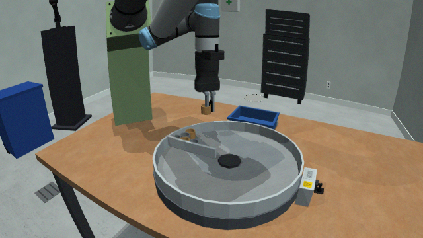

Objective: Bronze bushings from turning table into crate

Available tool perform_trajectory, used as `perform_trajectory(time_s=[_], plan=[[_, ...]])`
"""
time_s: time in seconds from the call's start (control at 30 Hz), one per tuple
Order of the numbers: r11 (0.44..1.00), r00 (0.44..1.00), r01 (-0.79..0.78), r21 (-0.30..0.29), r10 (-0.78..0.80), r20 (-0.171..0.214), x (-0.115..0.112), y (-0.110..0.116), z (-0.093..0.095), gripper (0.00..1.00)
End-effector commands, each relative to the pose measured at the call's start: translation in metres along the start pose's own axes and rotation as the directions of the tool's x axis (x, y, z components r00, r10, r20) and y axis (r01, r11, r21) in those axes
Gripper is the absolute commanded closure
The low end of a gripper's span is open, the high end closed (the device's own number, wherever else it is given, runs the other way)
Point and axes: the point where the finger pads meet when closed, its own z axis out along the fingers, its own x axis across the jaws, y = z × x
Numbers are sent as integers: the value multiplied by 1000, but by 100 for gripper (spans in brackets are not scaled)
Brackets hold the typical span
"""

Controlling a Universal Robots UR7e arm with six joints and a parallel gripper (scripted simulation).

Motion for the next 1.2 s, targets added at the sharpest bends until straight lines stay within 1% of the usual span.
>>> perform_trajectory(time_s=[0.0,0.17,0.57,0.73,1.13,1.17], plan=[[1000,1000,-1,2,1,-3,-1,0,0,100],[1000,1000,0,1,0,0,-49,34,0,100],[1000,1000,0,1,0,0,-49,34,0,100],[1000,1000,1,1,-1,2,-96,67,-1,100],[1000,1000,1,1,-1,2,-96,67,-1,100],[1000,1000,2,1,-2,4,-105,73,-1,100]])
